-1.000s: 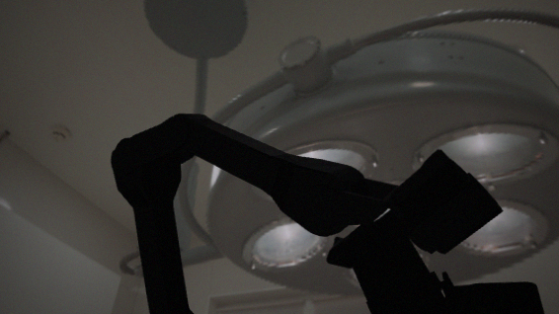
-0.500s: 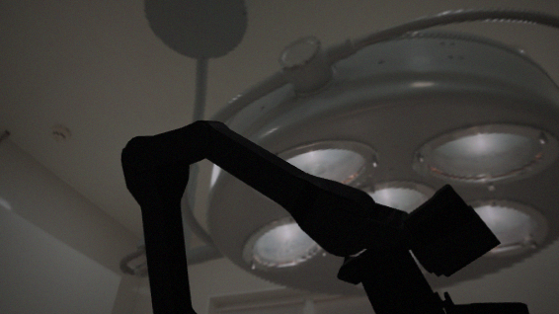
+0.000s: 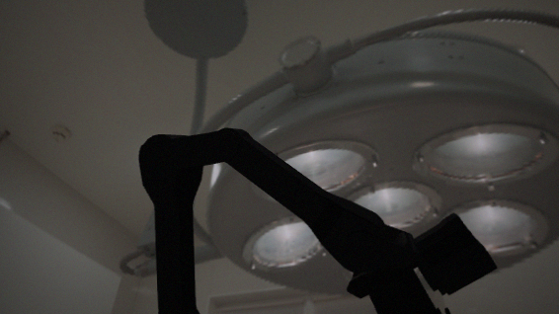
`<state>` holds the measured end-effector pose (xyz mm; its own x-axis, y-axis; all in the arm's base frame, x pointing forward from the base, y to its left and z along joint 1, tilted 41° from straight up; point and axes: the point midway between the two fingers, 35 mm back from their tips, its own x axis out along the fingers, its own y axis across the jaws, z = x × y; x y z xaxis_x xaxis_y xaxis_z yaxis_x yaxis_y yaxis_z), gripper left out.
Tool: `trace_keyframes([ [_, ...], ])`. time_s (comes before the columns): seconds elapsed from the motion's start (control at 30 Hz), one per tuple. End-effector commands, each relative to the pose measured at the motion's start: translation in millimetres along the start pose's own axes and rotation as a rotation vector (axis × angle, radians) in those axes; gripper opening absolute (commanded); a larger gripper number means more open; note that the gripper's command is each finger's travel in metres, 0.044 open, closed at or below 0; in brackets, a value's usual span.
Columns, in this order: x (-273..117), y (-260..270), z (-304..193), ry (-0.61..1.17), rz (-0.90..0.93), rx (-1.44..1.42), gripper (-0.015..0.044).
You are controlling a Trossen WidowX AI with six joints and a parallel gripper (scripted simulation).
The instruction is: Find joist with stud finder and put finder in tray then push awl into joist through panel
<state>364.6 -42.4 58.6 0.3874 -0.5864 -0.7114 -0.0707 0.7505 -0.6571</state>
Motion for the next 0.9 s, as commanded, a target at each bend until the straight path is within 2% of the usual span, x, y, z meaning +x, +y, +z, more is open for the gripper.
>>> trace_keyframes([
  [0.0,0,19,-2,0.002,0.004,-0.005,0.0],
  [0.87,0,106,-3,0.002,0.009,-0.004,0.0],
])
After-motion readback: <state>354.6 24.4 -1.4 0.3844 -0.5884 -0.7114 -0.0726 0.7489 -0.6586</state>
